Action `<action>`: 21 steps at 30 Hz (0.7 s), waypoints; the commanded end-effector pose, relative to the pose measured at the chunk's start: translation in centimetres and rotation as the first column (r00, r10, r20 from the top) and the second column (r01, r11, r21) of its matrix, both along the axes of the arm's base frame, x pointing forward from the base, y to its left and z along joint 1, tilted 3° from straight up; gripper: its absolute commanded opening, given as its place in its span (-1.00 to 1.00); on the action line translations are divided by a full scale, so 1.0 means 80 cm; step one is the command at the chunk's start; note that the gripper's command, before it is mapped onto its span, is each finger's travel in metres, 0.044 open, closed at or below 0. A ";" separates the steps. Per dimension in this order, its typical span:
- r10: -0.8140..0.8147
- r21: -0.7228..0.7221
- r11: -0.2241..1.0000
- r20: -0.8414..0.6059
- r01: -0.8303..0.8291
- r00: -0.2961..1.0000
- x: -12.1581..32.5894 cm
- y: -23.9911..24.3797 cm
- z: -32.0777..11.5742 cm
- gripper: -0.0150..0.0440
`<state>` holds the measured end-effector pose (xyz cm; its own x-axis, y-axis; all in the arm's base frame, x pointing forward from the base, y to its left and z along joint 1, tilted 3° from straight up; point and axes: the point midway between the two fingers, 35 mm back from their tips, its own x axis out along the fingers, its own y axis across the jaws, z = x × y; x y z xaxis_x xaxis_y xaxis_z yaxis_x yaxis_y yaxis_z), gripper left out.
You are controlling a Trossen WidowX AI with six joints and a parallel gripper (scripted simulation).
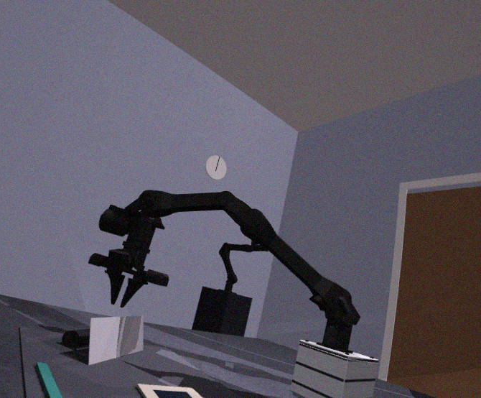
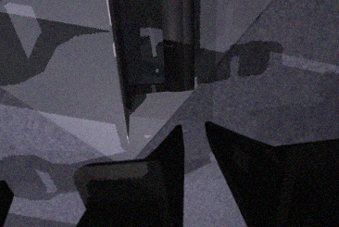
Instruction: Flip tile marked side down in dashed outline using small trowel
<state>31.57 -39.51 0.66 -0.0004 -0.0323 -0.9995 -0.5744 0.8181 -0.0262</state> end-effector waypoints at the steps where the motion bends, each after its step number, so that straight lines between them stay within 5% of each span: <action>1: -0.017 0.000 1.000 -0.004 0.017 1.000 -0.003 0.003 -0.002 -0.15; 21: -0.075 0.015 0.997 -0.016 0.075 0.997 -0.018 0.030 -0.019 -0.15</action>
